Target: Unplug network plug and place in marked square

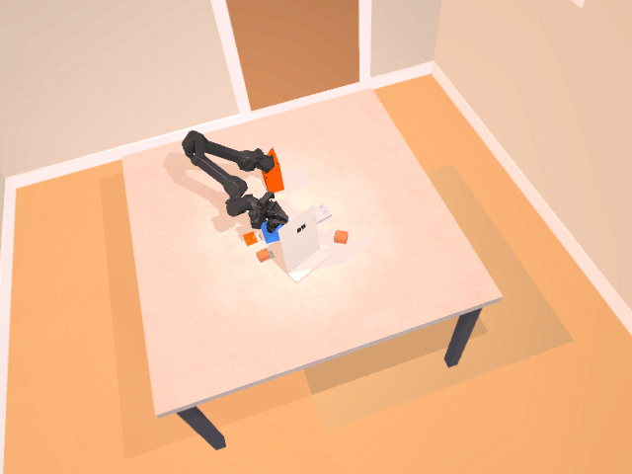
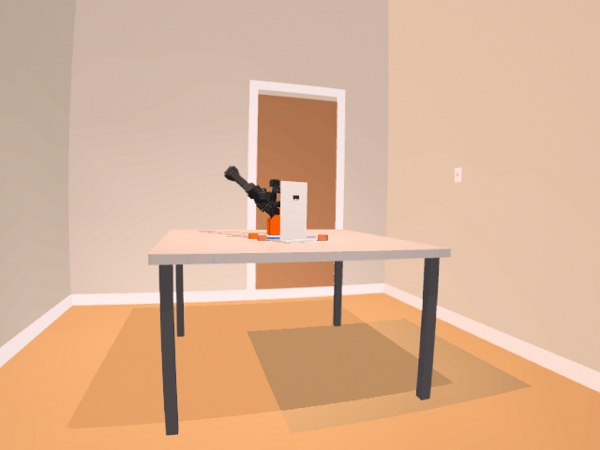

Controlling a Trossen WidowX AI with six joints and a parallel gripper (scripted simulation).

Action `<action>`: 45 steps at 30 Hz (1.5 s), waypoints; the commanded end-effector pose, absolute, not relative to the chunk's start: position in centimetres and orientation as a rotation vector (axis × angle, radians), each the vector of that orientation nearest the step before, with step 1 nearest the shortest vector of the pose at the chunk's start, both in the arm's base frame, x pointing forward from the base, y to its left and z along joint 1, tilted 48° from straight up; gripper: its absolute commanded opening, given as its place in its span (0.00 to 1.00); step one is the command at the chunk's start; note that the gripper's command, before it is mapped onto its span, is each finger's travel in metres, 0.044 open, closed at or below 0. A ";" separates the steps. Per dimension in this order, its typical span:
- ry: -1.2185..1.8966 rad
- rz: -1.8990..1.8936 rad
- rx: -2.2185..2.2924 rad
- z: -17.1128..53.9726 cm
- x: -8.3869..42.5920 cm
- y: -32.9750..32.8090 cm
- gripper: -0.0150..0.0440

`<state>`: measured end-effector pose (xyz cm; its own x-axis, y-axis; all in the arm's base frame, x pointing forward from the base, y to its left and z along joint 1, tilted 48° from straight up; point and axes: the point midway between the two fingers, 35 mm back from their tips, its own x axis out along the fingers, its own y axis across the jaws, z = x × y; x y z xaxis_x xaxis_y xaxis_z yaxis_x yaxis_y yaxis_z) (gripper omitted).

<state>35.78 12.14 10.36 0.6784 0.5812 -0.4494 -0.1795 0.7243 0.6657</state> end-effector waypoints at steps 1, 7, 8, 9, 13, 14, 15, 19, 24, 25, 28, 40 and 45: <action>0.705 0.452 0.630 10.1 36.3 12.3 0.52; 0.704 0.452 0.630 9.8 37.0 12.6 0.52; 0.704 0.452 0.630 9.8 37.1 12.7 0.52; 0.704 0.452 0.630 9.7 37.2 12.8 0.52; 0.703 0.452 0.630 9.6 37.6 13.0 0.52; 0.703 0.452 0.630 9.5 37.7 13.1 0.52; 0.703 0.452 0.630 9.5 37.8 13.1 0.52; 0.703 0.453 0.630 9.3 38.3 13.4 0.52; 0.702 0.453 0.630 9.0 38.7 13.7 0.52; 0.702 0.453 0.630 9.0 38.7 13.7 0.52; 0.702 0.453 0.630 9.0 38.7 13.7 0.39; 0.702 0.453 0.630 9.0 38.7 13.7 0.25; 0.702 0.453 0.630 9.0 38.7 13.7 0.25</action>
